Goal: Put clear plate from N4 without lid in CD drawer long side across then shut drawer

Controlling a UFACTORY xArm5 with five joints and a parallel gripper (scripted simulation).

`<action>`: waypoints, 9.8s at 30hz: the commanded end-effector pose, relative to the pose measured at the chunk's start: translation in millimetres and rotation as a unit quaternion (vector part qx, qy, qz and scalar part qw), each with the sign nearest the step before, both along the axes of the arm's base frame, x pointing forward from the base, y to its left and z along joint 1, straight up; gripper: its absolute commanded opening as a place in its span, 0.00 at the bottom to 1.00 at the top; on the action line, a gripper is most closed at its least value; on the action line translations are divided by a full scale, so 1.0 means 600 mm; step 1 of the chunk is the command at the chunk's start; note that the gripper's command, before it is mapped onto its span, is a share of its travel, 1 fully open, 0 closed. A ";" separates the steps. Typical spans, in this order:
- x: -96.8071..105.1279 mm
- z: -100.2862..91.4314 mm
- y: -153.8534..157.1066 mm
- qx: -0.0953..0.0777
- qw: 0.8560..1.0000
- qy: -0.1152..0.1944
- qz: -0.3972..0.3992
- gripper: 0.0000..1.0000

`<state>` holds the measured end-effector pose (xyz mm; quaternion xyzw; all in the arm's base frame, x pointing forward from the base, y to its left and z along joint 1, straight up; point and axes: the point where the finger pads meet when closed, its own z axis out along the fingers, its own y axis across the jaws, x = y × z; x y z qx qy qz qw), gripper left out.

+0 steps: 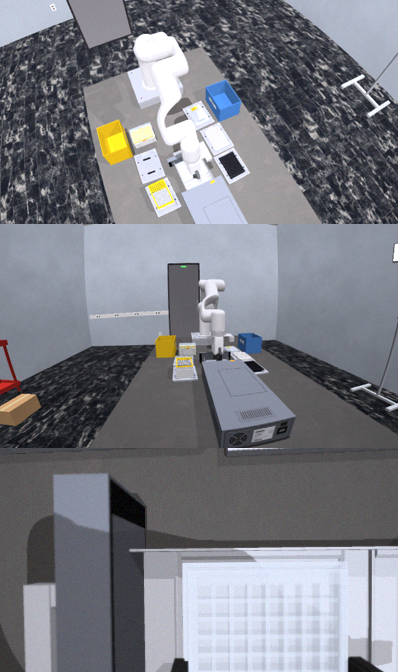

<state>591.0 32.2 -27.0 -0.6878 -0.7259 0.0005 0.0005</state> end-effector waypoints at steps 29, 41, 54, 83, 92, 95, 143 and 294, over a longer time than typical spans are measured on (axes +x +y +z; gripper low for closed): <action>0.004 -0.001 0.000 0.000 1.000 -0.003 0.000 0.00; 0.004 -0.002 0.000 0.000 1.000 -0.003 0.000 0.00; 0.004 -0.002 0.000 0.000 1.000 -0.003 0.000 0.00; 0.003 -0.003 0.000 0.000 1.000 -0.003 0.000 1.00; 0.003 -0.003 0.000 0.000 1.000 -0.003 0.000 1.00; 0.003 -0.003 0.000 0.000 1.000 -0.003 0.000 1.00; 0.003 0.102 0.000 0.000 1.000 -0.003 0.000 1.00; -0.252 0.034 -0.014 0.000 1.000 -0.002 0.000 0.00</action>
